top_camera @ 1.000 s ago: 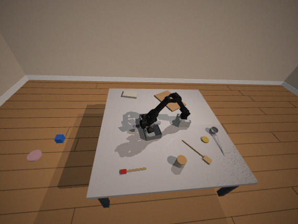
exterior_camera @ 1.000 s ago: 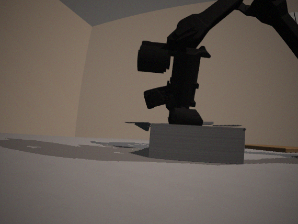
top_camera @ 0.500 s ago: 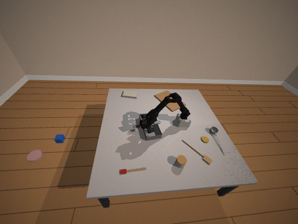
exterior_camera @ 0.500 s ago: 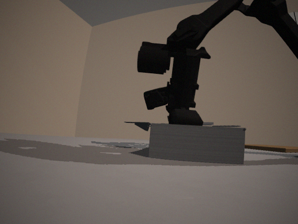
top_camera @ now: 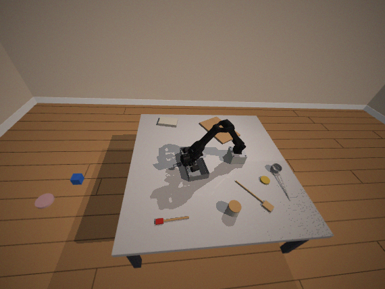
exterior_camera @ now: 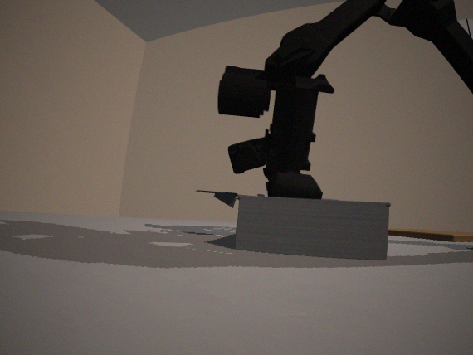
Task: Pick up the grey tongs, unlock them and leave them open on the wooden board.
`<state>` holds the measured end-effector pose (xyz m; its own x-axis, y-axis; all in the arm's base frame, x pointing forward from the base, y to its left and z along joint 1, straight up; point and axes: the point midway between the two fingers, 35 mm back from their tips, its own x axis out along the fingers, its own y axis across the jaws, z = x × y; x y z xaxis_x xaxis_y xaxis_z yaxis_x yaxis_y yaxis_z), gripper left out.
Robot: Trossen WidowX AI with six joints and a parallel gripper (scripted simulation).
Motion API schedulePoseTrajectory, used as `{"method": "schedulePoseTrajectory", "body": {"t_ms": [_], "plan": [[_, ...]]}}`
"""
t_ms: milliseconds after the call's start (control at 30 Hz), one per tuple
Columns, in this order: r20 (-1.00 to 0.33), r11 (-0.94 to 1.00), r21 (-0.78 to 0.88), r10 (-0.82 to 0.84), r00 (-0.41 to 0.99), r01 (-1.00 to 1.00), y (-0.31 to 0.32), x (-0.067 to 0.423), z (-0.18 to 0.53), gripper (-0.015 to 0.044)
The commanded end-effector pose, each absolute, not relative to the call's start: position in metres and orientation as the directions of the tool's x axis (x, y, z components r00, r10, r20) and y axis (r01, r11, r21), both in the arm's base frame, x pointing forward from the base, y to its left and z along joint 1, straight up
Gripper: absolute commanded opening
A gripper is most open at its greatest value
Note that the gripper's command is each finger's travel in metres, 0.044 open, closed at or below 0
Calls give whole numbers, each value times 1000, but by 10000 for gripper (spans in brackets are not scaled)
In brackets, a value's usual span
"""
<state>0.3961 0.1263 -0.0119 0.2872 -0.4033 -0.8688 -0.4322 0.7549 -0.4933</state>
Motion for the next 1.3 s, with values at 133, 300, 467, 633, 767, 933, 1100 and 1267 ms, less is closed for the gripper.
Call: {"method": "schedulePoseTrajectory", "body": {"t_ms": [133, 300, 467, 633, 767, 933, 1100, 1267], "plan": [[-868, 752, -495, -406, 286, -434, 126, 397, 38, -150], [-867, 751, -497, -408, 286, -436, 125, 394, 65, -150], [-867, 751, -497, -408, 286, -436, 125, 394, 65, -150], [-874, 760, -484, -398, 278, -434, 125, 394, 64, -150], [-910, 808, -411, -341, 233, -423, 125, 394, 61, -150], [-961, 881, -272, -228, 157, -388, 127, 394, 58, -150], [-991, 933, -126, -102, 87, -338, 130, 394, 58, -150], [-999, 959, 2, 12, 35, -284, 133, 395, 61, -150]]}}
